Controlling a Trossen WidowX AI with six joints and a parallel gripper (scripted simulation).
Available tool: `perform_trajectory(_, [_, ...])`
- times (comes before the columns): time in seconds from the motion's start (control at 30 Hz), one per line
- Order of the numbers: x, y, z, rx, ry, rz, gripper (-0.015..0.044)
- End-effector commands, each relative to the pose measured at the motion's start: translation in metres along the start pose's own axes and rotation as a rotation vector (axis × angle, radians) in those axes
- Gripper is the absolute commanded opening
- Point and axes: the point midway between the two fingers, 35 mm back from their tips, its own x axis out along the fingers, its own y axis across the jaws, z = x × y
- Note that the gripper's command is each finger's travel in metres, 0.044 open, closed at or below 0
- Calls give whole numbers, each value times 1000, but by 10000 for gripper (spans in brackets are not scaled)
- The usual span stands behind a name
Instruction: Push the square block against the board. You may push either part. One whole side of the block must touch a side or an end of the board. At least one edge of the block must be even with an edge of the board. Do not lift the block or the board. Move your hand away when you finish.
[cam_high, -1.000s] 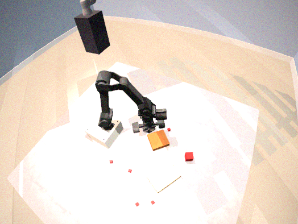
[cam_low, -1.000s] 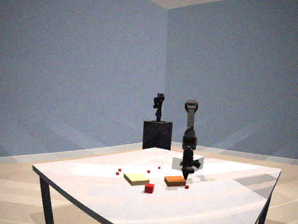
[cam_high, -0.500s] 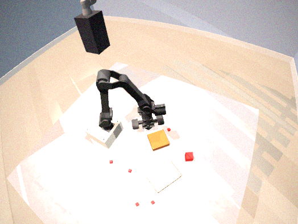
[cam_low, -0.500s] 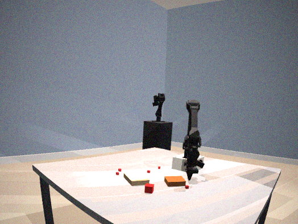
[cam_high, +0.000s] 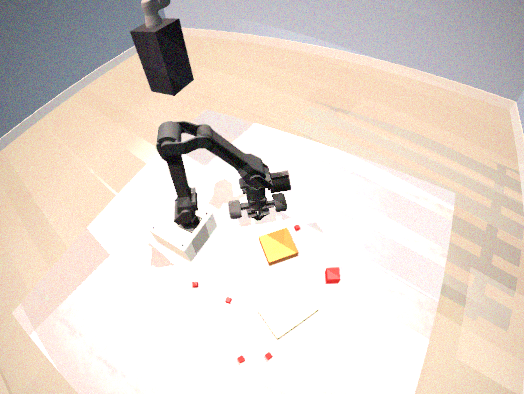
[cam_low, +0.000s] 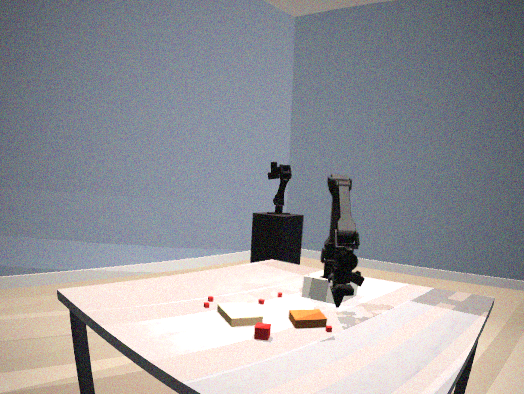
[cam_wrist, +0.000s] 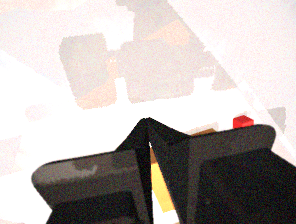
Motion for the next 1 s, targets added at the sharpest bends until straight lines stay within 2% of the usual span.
perform_trajectory(0.0, [-21,-3,0,2,3,-19,0])
perform_trajectory(0.2, [-21,-3,-1,53,2,-19,0])
perform_trajectory(0.97, [-21,-2,-10,848,-5,-20,0])
